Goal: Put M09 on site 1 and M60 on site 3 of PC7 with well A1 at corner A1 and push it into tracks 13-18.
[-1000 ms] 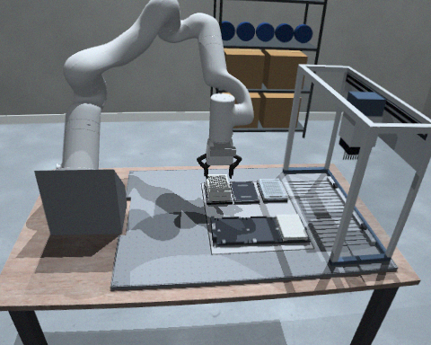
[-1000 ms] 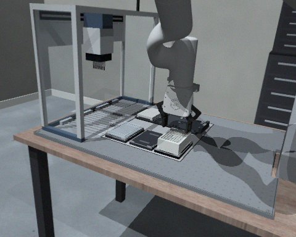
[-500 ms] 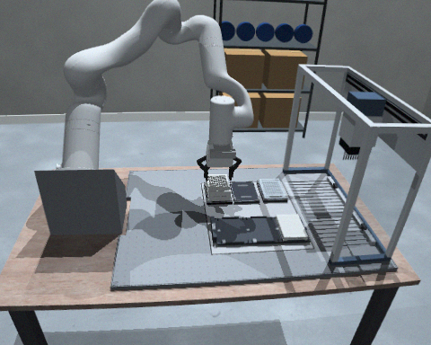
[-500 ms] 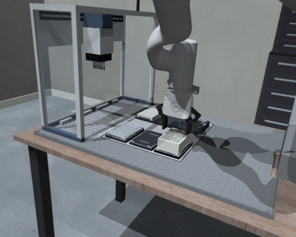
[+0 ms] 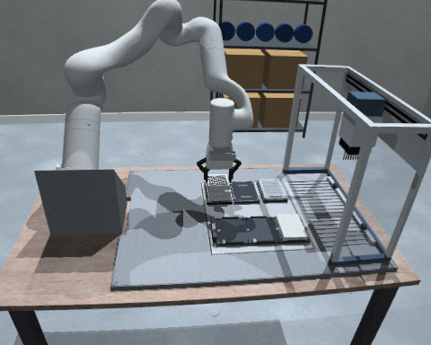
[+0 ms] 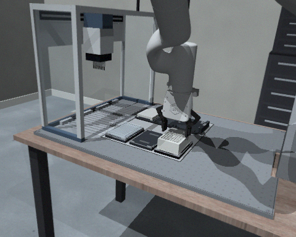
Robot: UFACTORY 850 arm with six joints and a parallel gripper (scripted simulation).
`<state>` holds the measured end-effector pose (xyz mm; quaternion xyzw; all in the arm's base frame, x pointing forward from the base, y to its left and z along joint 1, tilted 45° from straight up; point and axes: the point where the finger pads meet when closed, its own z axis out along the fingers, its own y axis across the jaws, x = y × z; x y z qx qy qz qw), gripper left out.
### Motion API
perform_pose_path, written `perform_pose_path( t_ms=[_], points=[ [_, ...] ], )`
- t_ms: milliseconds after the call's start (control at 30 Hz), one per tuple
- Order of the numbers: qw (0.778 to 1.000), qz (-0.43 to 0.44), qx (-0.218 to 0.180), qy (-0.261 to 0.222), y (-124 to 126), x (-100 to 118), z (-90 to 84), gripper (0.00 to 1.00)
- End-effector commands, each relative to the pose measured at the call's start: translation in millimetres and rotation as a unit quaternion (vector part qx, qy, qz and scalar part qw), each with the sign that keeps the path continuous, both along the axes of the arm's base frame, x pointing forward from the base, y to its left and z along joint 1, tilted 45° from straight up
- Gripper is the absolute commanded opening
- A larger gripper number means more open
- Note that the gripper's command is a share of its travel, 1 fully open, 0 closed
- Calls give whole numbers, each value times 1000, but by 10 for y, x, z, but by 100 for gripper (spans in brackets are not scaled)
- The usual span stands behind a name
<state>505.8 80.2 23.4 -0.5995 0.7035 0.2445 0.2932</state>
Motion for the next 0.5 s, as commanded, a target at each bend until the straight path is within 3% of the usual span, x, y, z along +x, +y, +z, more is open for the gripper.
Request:
perform_pose_path(
  t_ms=[0, 467],
  points=[
    [1000, 0, 0, -1, 14, 9, -15, 100],
    [1000, 0, 0, -1, 70, 19, -72, 100]
  ],
)
